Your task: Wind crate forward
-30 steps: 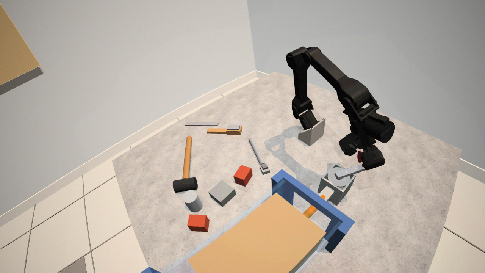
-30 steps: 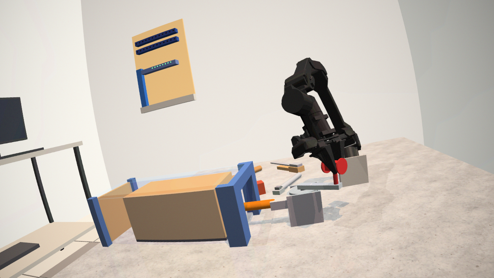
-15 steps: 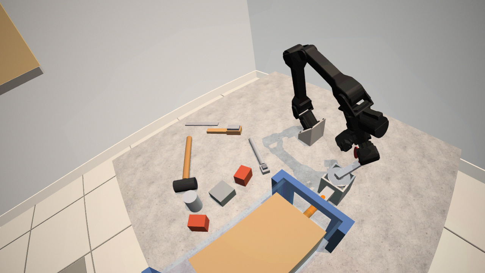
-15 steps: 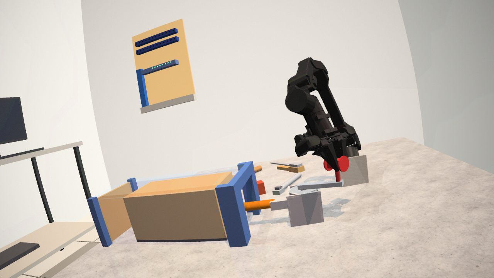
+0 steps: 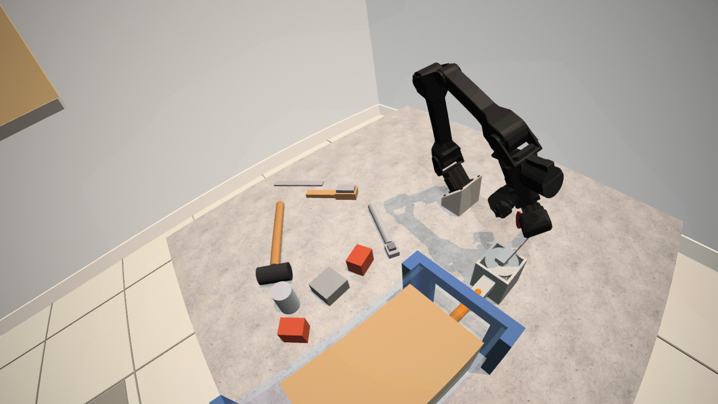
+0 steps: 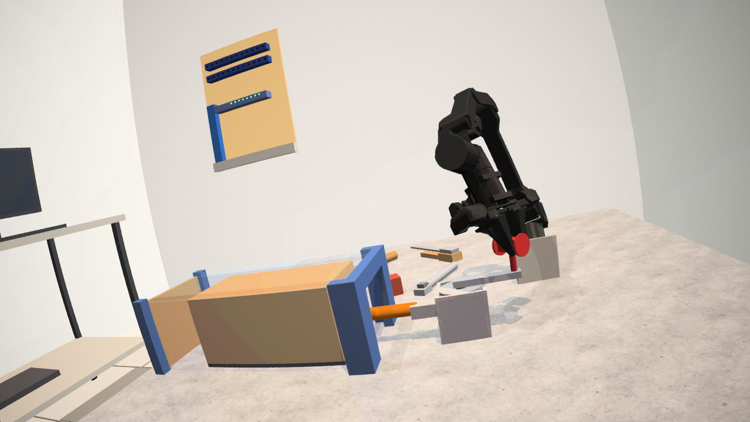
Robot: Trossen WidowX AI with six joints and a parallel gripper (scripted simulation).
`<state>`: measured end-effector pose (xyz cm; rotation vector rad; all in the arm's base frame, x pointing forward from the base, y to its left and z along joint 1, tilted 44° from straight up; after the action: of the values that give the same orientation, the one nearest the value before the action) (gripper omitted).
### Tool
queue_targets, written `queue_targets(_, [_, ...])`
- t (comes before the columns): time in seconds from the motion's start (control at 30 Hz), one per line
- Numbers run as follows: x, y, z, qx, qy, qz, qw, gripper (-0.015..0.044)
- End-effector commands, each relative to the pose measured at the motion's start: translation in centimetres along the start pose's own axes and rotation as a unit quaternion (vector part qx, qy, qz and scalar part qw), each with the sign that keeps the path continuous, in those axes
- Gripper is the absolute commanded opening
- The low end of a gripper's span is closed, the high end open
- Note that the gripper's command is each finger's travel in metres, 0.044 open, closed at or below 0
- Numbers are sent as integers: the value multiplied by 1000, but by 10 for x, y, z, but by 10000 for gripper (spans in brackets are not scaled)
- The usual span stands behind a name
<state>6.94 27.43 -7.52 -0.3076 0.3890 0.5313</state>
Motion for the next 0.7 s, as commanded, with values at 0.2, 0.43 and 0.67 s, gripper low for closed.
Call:
queue_targets(0.2, [-13,-29,9,-15,6,-3,1000,0])
queue_targets(0.43, [-17,-43,15,-15,6,-3,1000,0])
queue_targets(0.67, [-17,-53,20,-16,7,-3,1000,0])
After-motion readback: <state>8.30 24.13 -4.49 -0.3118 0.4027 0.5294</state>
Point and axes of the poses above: the point midway between the two fingers, 35 mm back from their tips, its own z axis back along the fingers, its own x axis across the jaws, y = z × x, the point moved 3 cm from there along z, back along the fingers, and after that the axes turned 9 degrees about -z, right-handed, at the moved point
